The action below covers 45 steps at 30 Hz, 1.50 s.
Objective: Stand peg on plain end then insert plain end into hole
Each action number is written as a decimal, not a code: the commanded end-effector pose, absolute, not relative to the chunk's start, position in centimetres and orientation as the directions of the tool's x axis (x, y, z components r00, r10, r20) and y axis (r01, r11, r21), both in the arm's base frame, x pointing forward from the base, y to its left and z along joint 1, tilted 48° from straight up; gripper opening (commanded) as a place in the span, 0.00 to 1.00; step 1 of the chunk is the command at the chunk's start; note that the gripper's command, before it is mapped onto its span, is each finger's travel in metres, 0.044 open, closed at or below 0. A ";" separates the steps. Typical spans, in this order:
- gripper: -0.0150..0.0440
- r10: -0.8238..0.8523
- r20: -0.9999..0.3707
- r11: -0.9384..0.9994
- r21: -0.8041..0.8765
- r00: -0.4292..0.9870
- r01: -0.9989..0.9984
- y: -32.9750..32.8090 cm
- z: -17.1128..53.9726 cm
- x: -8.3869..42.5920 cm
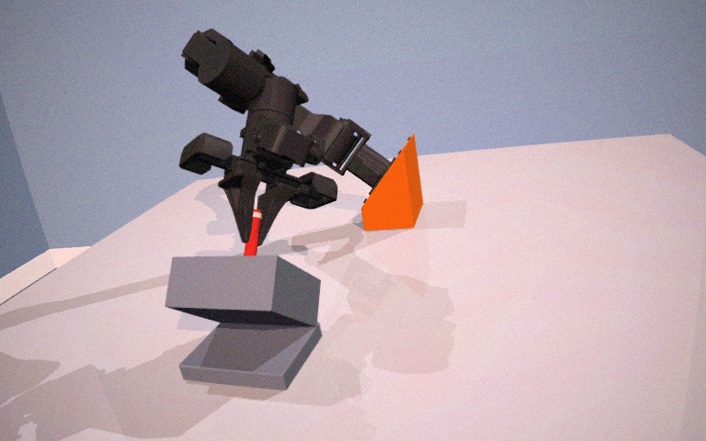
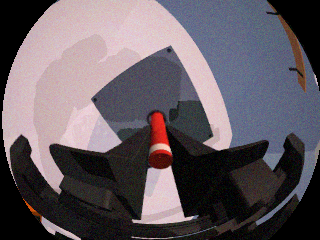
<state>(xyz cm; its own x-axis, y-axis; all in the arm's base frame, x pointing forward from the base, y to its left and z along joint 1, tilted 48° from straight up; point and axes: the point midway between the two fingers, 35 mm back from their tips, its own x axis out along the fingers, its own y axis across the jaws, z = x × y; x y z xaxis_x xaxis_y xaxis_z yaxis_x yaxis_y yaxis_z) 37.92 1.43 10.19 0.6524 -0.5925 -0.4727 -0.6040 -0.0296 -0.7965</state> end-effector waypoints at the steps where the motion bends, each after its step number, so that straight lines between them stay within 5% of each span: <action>1: 0.25 -0.590 -0.475 -0.032 -0.794 0.653 -0.607 1.3 10.0 38.1; 32: 0.25 -0.593 -0.473 -0.030 -0.796 0.651 -0.605 0.7 9.6 38.7; 45: 0.83 -0.593 -0.473 -0.030 -0.795 0.651 -0.605 0.7 9.6 38.6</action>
<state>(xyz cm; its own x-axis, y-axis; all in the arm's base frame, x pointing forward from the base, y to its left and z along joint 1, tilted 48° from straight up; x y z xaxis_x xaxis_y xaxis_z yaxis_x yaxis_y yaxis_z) 38.66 0.69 9.55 0.6511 -0.5931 -0.4735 -0.6057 -0.0301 -0.7951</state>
